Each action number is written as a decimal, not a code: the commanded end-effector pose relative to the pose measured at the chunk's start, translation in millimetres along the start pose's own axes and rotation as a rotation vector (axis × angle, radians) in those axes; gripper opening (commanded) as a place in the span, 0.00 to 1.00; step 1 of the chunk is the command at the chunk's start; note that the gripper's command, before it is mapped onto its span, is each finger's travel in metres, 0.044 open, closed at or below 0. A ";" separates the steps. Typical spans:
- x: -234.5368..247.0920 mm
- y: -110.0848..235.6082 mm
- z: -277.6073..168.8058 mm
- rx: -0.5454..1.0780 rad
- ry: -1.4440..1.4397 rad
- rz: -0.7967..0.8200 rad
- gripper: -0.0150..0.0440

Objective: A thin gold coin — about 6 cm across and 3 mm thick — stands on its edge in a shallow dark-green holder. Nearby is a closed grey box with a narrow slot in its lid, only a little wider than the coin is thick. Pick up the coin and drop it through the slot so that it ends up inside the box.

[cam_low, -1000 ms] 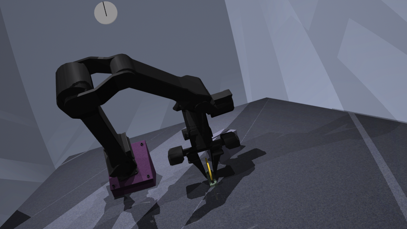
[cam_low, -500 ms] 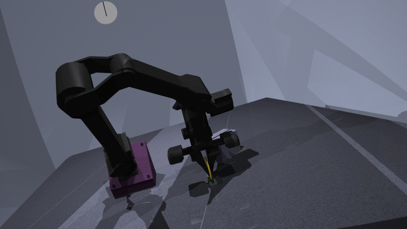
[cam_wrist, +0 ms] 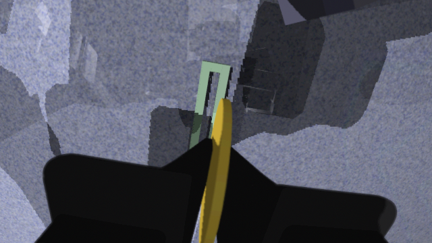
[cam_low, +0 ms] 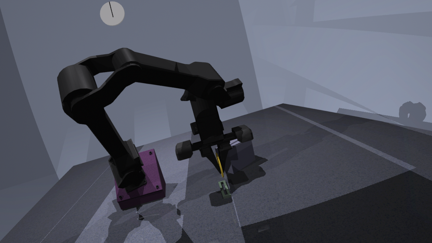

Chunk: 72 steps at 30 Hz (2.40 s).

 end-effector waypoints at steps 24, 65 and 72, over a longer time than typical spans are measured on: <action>4.2 55.2 0.7 0.005 -0.050 0.008 0.25; -9.8 57.9 20.2 0.007 -1.010 0.005 0.25; -23.0 59.5 30.9 0.005 -1.013 0.005 0.25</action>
Point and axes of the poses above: the point midway between the two fingers, 35 mm back from their tips, its own y axis back along the fingers, its own x axis across the jaws, z = x × y, the point moved 1 cm from there along y, back along the fingers, and after that the axes turned 13 degrees about y, right-handed, at the moved point
